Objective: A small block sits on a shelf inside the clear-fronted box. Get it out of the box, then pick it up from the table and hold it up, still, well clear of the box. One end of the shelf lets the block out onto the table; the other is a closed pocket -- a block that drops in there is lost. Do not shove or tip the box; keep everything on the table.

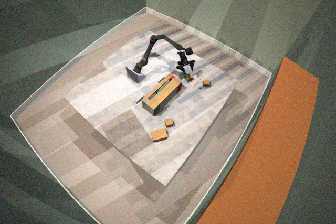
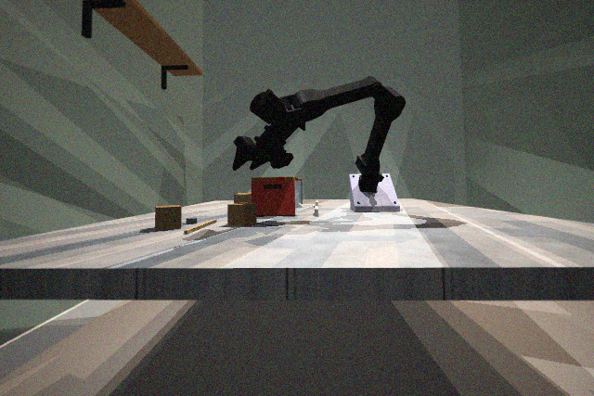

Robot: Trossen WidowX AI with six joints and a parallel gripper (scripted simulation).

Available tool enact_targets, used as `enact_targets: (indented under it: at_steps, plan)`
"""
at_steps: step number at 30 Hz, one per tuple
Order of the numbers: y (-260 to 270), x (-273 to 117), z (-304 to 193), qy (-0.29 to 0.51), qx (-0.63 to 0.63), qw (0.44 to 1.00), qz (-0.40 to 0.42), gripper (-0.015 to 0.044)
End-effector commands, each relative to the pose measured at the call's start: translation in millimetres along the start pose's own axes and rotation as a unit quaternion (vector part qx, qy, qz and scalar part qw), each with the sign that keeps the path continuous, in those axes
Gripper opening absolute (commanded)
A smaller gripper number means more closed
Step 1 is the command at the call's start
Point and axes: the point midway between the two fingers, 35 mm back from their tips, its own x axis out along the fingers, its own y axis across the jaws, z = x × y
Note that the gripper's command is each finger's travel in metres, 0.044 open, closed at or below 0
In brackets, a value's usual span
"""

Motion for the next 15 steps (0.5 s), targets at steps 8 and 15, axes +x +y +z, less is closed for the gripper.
enact_targets:
  at_steps: [8,15]
  plan:
    - [184,19,-14,-0.106,0.226,0.942,0.226,0.04]
    - [280,-16,11,-0.2,0.423,0.825,0.318,0.04]
